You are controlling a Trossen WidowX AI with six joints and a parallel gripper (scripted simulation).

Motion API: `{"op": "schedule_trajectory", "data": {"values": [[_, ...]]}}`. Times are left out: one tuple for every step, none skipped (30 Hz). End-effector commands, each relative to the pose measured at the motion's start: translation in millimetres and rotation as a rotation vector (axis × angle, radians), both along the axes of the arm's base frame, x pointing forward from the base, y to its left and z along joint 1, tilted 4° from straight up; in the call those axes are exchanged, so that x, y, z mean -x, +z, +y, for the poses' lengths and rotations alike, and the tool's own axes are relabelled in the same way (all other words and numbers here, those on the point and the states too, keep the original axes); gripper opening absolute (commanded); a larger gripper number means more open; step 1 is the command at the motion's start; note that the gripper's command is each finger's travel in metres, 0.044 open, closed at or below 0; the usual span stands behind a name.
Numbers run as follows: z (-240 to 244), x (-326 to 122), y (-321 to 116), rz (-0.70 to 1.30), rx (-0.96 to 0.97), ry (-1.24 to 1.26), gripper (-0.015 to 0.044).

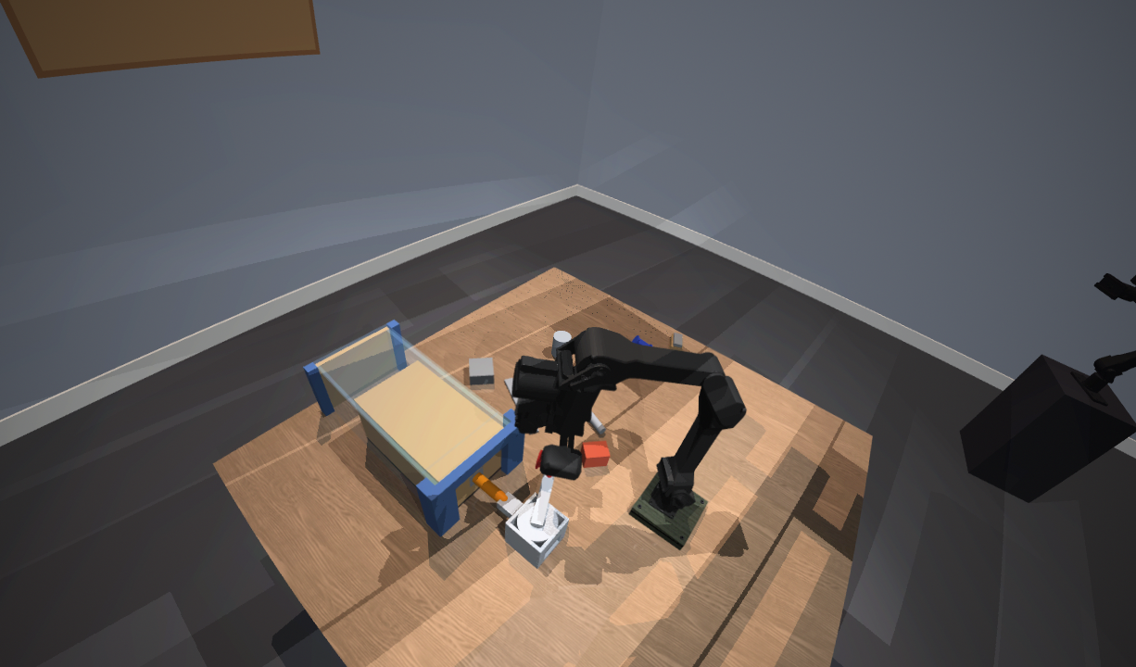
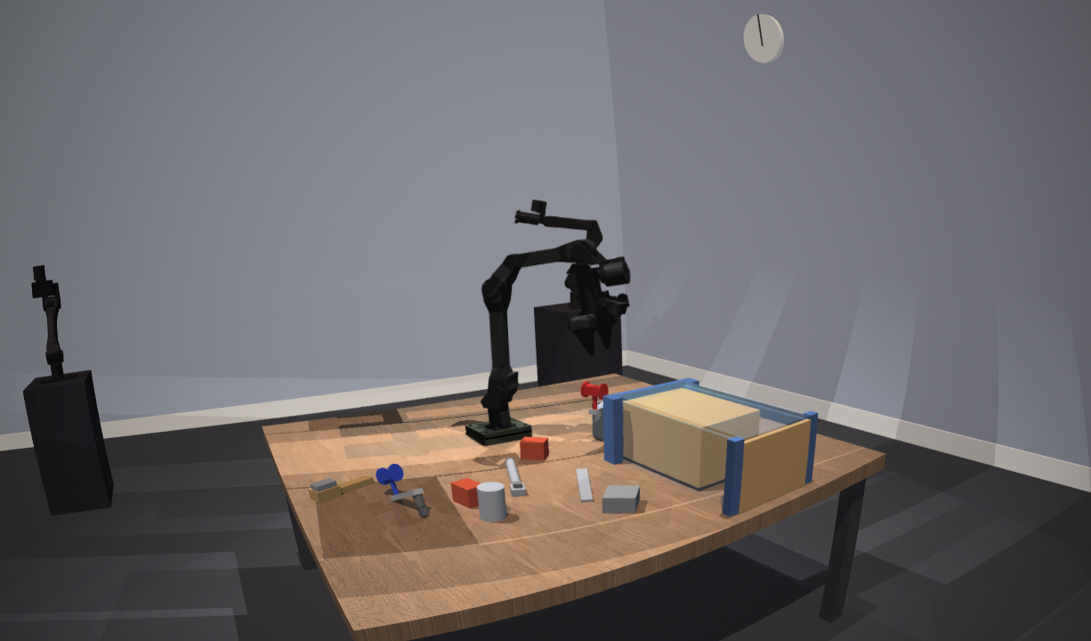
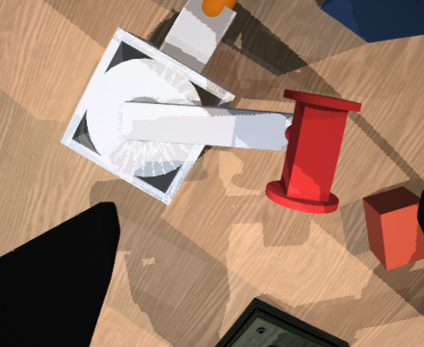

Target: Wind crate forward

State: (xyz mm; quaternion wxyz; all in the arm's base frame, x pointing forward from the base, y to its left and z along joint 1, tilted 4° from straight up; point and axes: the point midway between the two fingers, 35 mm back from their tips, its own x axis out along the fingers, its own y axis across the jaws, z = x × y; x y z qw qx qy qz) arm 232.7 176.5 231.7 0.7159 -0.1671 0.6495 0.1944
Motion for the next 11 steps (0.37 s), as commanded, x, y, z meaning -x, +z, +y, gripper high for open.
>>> {"op": "schedule_trajectory", "data": {"values": [[40,11,1,-0.004,-0.007,0.007,0.0440],[51,15,1,0.000,-0.009,-0.004,0.0440],[63,21,0,0.005,-0.011,-0.019,0.0440],[73,25,0,0.008,-0.013,-0.030,0.0440],[78,28,-1,0.010,-0.014,-0.036,0.0440],[80,29,-1,0.011,-0.014,-0.039,0.0440],[80,29,-1,0.011,-0.014,-0.039,0.0440],[80,29,-1,0.011,-0.014,-0.039,0.0440],[80,29,-1,0.011,-0.014,-0.039,0.0440],[80,29,-1,0.011,-0.014,-0.039,0.0440],[80,29,-1,0.011,-0.014,-0.039,0.0440]]}}
